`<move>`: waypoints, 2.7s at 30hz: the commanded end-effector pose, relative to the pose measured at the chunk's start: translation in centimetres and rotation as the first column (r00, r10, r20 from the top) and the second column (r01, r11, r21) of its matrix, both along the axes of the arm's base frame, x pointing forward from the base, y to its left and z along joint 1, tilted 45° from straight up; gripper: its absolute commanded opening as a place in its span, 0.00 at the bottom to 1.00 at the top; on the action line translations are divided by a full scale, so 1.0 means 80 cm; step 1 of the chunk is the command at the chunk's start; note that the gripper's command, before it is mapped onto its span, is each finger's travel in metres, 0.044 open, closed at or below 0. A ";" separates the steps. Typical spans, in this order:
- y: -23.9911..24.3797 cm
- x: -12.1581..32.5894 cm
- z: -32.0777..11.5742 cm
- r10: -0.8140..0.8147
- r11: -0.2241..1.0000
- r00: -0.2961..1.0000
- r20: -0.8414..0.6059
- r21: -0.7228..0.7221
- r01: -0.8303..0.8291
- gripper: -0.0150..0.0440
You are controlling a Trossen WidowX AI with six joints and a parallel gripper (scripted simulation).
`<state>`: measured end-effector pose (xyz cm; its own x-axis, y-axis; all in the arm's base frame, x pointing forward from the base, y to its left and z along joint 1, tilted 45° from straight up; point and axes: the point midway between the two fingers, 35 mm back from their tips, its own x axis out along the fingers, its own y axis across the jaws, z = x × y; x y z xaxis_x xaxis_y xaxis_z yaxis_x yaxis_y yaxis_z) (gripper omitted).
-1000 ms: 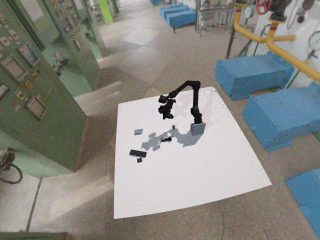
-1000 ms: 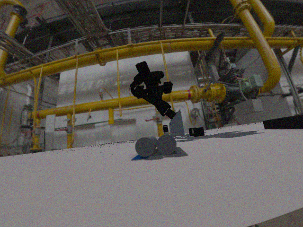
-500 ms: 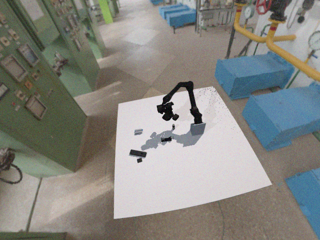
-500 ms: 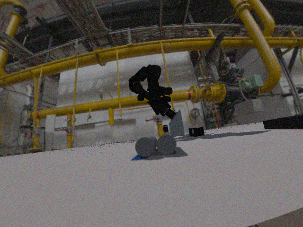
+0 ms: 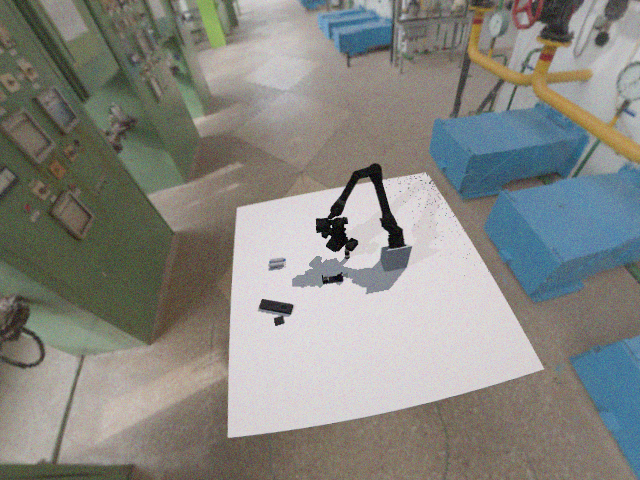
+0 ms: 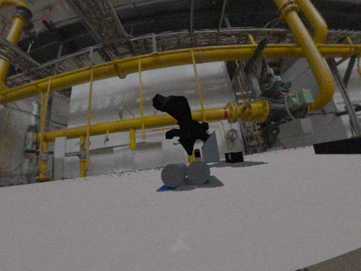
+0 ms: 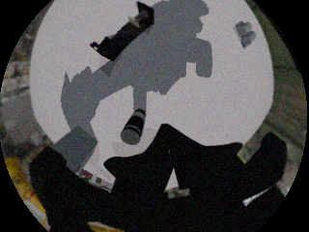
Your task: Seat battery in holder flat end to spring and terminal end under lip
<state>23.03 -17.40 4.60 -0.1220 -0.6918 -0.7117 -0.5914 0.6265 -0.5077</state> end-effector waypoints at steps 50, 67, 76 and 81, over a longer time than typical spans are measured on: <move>0.092 -0.037 -0.008 0.009 1.000 1.000 -0.011 0.010 -0.009 0.25; 0.119 -0.038 0.020 0.011 1.000 1.000 -0.021 -0.004 -0.012 0.25; 0.096 -0.050 -0.022 -0.499 0.829 0.679 0.538 0.068 0.555 0.65; 0.082 -0.062 -0.048 -0.630 0.567 0.183 0.755 0.286 0.772 0.67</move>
